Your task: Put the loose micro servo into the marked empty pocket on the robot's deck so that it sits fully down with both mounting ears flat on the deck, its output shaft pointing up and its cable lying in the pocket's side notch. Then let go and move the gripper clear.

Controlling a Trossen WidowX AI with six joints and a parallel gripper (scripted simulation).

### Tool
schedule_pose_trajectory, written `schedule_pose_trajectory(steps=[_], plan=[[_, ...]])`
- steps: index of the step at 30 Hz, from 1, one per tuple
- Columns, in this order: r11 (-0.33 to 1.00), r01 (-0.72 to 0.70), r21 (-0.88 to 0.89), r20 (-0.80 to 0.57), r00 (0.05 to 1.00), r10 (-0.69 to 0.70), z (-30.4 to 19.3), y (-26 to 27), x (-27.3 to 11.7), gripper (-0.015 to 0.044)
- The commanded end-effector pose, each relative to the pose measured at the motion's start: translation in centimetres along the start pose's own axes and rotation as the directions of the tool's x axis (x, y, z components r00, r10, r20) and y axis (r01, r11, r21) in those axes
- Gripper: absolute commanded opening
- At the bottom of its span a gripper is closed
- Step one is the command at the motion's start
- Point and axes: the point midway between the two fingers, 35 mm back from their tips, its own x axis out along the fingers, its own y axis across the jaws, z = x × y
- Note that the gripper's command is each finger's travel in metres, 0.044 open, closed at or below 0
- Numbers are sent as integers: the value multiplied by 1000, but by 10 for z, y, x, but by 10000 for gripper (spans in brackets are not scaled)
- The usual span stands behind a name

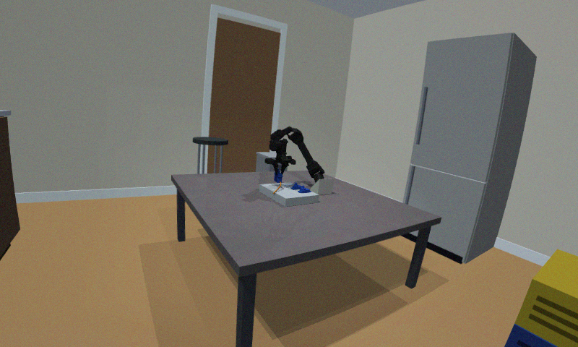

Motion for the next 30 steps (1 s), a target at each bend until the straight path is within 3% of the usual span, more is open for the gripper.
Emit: schedule_pose_trajectory(steps=[1, 15, 30], plan=[[992, 3, -124, -2, 1000, -3, 0, 0, -1, 0], [821, 2, -572, -2, 1000, -3, 0, 0, -1, 0], [430, 0, -903, -2, 1000, -3, 0, 0, -1, 0]])
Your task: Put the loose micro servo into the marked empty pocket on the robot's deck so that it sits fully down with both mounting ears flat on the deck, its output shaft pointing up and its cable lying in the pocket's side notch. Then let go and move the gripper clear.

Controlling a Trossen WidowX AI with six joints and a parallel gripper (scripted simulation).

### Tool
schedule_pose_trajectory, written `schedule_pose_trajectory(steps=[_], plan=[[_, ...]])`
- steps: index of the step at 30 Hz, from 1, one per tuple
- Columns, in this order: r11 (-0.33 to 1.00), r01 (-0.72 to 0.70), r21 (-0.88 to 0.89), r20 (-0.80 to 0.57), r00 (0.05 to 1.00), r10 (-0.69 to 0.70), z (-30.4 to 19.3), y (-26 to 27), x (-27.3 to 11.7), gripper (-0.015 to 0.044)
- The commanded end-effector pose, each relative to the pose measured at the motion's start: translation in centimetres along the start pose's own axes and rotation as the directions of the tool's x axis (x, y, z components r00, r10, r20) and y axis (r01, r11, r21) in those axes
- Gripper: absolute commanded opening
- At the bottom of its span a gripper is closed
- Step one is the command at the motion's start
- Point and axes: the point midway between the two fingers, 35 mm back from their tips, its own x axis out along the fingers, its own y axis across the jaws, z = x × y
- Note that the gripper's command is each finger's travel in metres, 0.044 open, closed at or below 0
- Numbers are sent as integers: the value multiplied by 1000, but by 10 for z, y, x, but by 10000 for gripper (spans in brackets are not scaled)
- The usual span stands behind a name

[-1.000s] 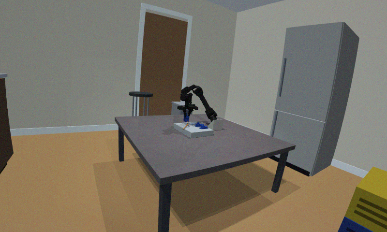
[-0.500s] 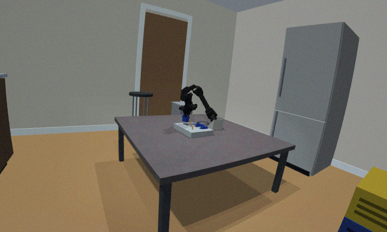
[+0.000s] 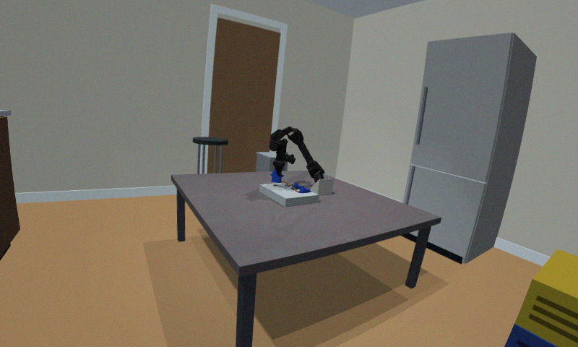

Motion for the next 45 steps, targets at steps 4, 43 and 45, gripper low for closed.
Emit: schedule_pose_trajectory(steps=[4, 43, 45], plan=[[974, -1, -226, -4, 1000, 0, 0, 0, -1, 0], [743, -2, -669, -1, 1000, 2, 54, 47, -1, 0], [743, -3, -669, -1, 1000, 3, 61, 53, -1, 0]])
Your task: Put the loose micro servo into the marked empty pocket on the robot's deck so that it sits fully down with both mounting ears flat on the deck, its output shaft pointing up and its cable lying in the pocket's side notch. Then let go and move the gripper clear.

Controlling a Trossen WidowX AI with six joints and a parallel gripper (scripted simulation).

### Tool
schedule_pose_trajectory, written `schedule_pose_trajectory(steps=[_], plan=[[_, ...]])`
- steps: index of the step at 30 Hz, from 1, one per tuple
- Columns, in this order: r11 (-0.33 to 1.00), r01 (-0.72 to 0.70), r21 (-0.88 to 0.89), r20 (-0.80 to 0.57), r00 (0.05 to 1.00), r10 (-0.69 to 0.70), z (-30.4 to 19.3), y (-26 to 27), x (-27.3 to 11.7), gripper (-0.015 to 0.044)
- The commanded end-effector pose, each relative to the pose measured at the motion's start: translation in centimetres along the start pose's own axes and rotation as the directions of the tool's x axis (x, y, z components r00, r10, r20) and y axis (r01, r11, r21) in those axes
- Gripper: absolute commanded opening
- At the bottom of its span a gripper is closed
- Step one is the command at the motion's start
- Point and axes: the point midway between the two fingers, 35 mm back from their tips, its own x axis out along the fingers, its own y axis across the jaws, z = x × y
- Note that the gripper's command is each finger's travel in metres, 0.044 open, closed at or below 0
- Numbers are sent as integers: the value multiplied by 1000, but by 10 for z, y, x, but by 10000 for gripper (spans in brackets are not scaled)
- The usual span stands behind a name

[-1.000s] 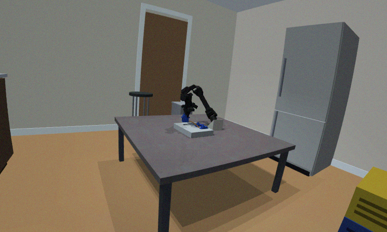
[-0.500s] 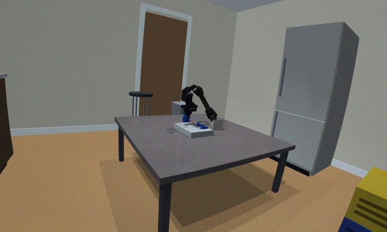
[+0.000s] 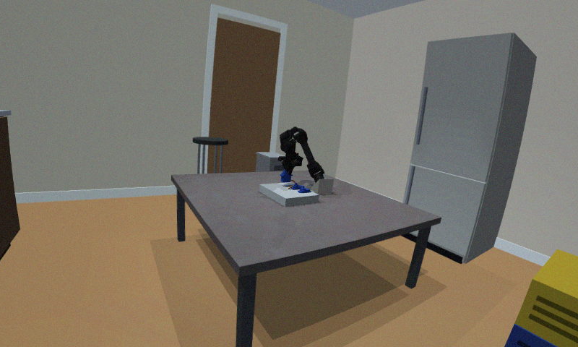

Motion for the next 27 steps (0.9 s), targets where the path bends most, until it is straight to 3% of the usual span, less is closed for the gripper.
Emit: schedule_pose_trajectory(steps=[1, 7, 27], plan=[[1000, 3, 1, -3, 1000, -3, 16, -1, -1, 0], [1000, 2, 0, -2, 1000, -2, 40, -1, -1, 0], [1000, 2, 0, -2, 1000, -2, 40, -1, 19, 0]])
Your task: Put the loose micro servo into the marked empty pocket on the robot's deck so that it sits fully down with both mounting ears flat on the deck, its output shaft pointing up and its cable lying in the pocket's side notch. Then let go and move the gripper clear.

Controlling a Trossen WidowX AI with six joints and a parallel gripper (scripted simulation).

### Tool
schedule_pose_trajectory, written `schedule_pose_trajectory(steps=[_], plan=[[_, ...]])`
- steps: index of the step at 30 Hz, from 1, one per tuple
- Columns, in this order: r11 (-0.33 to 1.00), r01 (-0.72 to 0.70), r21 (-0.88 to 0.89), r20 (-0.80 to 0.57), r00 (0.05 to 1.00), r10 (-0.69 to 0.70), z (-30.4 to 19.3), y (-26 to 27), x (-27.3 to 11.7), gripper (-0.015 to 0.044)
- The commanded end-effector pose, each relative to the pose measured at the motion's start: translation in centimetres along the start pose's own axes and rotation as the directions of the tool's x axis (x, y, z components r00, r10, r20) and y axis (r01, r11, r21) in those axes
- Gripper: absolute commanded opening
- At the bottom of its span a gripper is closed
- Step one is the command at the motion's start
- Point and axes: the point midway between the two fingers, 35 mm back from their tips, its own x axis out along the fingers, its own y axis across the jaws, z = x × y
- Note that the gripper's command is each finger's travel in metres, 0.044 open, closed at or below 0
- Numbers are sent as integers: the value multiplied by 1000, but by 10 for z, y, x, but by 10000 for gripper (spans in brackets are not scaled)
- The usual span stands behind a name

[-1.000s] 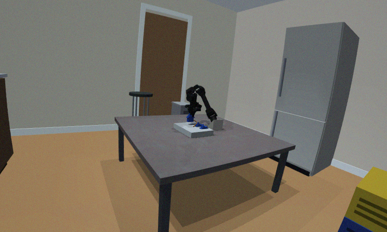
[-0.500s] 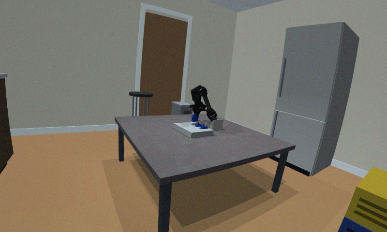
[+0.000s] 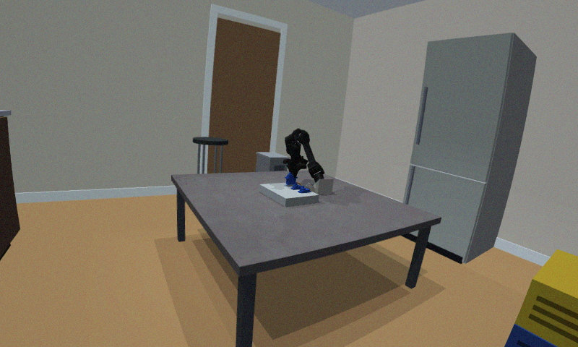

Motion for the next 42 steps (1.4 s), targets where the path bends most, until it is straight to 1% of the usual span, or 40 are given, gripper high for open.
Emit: schedule_pose_trajectory(steps=[1, 8, 42], plan=[[1000, -1, -5, -5, 1000, 1, -1, 0, 1, 0], [1000, -1, -5, -6, 1000, 1, -1, 0, 2, 0], [1000, -2, -5, -6, 1000, 2, -1, 0, 37, 0]])
